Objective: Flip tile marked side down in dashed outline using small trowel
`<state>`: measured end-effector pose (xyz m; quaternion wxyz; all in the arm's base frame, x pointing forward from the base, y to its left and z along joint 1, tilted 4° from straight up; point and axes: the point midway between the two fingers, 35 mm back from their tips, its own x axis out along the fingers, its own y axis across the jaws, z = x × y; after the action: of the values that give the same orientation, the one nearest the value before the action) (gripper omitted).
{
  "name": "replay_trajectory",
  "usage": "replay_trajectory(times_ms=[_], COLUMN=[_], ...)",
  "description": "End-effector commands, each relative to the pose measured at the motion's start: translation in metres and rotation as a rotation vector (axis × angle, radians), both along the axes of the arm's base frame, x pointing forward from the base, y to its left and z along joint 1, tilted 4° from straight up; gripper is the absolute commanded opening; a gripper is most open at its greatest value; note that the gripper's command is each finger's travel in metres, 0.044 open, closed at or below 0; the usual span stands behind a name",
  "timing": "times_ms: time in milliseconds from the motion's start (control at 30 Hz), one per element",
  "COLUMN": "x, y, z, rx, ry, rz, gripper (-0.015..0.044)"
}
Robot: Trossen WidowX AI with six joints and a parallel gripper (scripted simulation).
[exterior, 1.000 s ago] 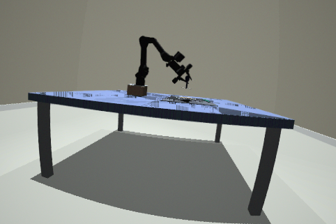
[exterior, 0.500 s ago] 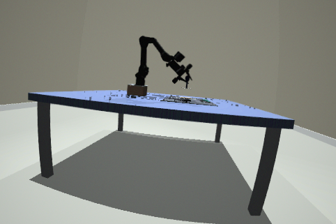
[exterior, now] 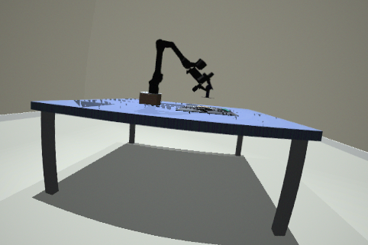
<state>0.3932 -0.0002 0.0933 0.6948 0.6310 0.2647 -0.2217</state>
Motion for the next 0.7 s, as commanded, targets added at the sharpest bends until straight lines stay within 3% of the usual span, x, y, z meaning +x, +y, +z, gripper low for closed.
replay_trajectory(times_ms=[0, 667], x=[0.009, 0.028], y=[0.017, 0.126], z=[-0.001, -0.022], rx=[-0.004, 0.009], ry=[0.011, 0.074], rz=[0.004, -0.009], gripper=[0.0000, 0.0000])
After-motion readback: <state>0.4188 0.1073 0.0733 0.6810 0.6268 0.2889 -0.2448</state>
